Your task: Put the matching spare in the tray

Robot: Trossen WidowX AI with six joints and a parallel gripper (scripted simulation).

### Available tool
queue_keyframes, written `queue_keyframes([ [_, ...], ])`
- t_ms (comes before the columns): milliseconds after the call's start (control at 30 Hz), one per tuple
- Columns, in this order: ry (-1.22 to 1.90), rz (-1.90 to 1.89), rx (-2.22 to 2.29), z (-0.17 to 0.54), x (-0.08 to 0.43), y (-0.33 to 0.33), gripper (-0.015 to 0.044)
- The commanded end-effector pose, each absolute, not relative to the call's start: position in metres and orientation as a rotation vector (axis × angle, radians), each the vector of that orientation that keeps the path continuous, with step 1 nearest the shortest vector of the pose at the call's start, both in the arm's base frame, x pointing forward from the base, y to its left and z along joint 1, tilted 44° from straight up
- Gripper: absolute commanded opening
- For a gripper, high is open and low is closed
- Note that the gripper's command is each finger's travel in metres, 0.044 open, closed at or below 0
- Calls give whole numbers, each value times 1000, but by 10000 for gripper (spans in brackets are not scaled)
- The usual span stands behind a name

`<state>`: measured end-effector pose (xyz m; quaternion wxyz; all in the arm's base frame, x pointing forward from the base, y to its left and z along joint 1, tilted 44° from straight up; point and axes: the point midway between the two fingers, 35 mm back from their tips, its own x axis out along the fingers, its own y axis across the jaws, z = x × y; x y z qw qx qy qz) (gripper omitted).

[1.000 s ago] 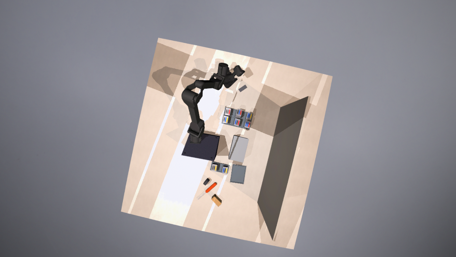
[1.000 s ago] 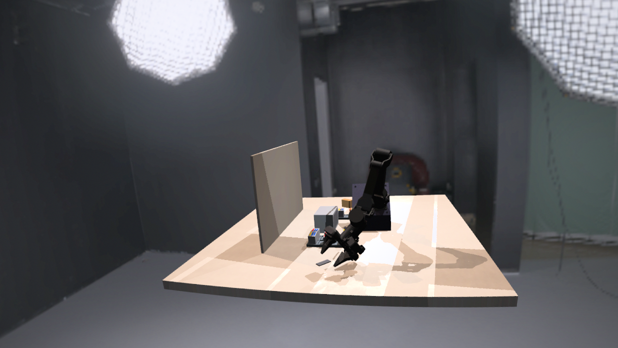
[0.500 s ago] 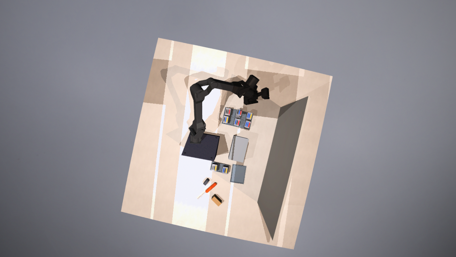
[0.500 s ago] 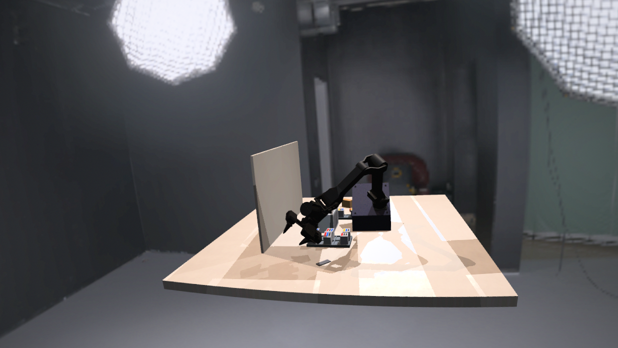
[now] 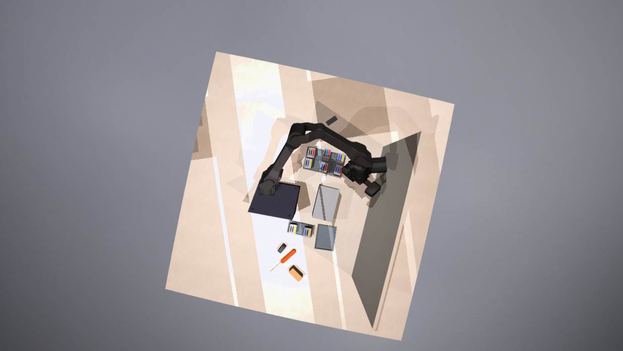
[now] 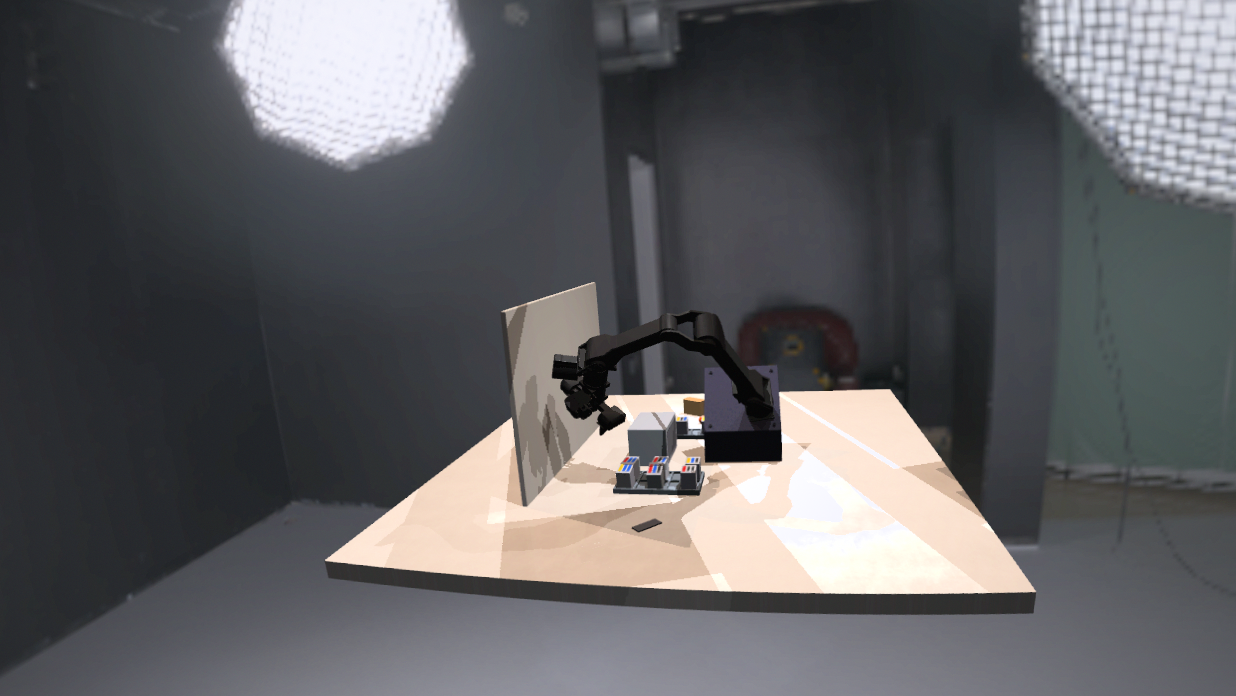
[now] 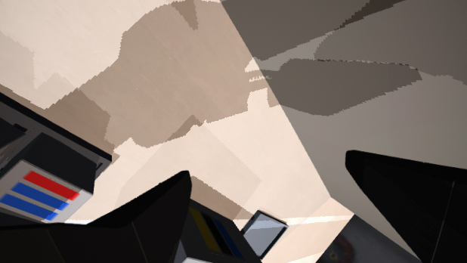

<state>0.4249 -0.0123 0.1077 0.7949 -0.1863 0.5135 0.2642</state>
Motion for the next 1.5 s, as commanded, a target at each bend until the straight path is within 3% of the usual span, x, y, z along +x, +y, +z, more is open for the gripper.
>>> queue_keyframes([
  [0, 1288, 535, -3, 85, 400, -70, 440],
  [300, 1418, 435, 739, 72, 351, -149, 440],
  [1033, 1424, 419, 764, 70, 349, -151, 440],
  [1467, 1609, -574, 1714, -66, 228, -204, 440],
])
